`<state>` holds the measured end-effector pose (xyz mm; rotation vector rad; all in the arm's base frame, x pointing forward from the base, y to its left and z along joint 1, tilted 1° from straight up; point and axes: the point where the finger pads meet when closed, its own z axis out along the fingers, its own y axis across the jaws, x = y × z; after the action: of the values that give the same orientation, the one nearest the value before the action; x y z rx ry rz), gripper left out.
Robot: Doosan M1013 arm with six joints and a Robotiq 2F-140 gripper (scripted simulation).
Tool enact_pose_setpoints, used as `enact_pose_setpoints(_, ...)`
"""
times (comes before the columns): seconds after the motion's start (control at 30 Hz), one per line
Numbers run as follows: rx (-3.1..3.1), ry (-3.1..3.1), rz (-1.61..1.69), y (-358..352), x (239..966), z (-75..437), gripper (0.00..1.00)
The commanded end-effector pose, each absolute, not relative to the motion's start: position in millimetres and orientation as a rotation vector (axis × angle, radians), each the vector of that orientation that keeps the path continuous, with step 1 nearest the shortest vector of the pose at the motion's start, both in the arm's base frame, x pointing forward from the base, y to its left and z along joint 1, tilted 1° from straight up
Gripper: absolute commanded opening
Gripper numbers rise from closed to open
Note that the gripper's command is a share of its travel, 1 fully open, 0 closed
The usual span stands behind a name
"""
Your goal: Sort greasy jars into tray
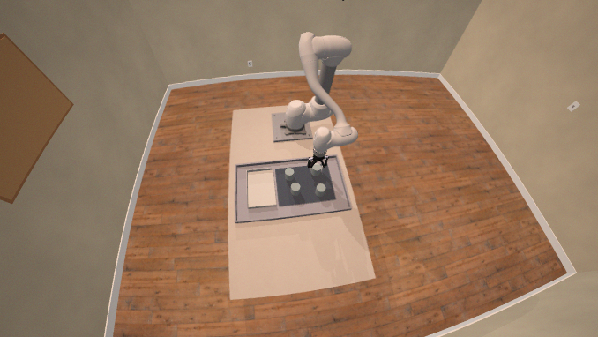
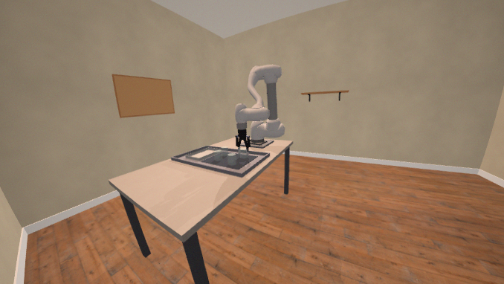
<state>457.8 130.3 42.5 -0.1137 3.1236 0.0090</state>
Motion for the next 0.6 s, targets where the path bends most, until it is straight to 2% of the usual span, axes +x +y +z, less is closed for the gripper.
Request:
enact_pose_setpoints(0.0,-0.110,3.131,0.007,131.5,452.1,38.1,0.52)
enact_pose_setpoints(0.03,-0.110,3.131,0.007,131.5,452.1,38.1,0.49)
enact_pose_setpoints(0.57,-0.110,3.131,0.007,131.5,452.1,38.1,0.49)
